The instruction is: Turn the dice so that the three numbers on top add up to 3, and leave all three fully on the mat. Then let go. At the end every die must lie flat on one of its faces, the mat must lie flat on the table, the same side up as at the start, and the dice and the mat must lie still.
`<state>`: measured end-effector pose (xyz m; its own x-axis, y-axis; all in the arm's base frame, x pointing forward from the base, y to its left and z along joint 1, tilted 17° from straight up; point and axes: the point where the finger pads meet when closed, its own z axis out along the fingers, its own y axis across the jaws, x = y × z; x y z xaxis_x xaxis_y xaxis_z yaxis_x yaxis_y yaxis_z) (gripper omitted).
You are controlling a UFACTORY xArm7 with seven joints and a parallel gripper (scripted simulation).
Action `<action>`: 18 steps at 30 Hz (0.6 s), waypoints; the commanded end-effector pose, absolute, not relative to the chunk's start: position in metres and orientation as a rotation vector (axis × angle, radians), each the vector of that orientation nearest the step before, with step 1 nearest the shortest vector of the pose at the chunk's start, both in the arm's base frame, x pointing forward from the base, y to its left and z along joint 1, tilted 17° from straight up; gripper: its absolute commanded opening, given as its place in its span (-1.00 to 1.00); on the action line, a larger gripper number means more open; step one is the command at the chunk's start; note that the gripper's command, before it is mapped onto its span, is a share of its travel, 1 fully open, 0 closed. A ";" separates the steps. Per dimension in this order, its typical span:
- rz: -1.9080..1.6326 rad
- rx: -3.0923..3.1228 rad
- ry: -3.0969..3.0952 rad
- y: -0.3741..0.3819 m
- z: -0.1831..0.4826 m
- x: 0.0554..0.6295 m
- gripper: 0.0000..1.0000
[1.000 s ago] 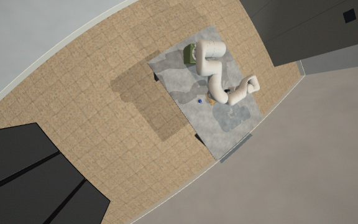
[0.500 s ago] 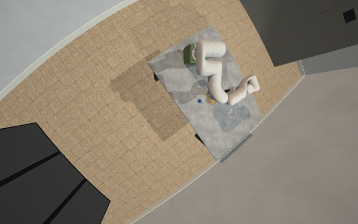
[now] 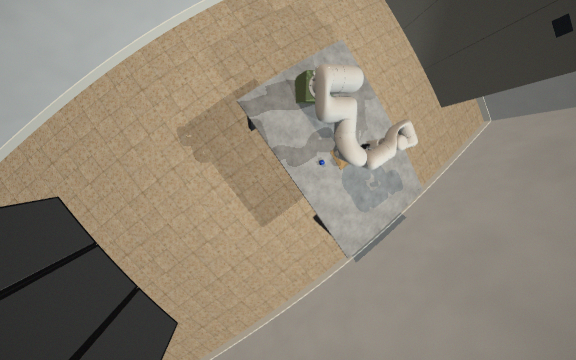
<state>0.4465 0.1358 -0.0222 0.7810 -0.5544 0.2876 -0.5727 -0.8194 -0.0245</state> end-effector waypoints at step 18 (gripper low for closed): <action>0.442 2.906 -0.920 0.135 -0.029 0.449 -0.17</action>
